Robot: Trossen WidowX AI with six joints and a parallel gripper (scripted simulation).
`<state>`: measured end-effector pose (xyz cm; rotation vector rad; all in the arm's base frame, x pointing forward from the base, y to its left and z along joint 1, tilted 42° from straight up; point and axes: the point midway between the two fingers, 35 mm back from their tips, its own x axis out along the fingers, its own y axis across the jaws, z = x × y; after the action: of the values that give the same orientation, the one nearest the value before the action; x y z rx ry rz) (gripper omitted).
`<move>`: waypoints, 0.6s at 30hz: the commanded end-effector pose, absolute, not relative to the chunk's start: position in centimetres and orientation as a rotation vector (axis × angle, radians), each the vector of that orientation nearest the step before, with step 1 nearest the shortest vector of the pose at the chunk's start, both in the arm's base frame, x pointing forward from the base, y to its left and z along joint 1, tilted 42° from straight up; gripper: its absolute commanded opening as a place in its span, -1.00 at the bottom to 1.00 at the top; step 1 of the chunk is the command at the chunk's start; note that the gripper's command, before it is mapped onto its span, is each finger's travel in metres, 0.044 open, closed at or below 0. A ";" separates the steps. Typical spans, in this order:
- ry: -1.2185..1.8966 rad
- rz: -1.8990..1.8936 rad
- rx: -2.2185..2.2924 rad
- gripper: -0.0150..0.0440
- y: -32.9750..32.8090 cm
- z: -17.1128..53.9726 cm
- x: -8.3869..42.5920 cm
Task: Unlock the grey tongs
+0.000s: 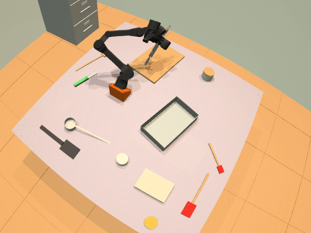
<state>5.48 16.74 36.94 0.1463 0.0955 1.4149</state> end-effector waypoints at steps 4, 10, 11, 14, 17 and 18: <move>-0.010 1.433 0.151 -1.00 16.0 36.2 4.5; -0.040 1.438 0.147 -1.00 15.8 35.9 4.3; -0.040 1.438 0.147 -1.00 15.8 35.9 4.3; -0.040 1.438 0.147 -1.00 15.8 35.9 4.3; -0.040 1.438 0.147 -1.00 15.8 35.9 4.3; -0.040 1.438 0.147 -1.00 15.8 35.9 4.3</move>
<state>4.58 15.92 35.82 0.1469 -0.0318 1.4331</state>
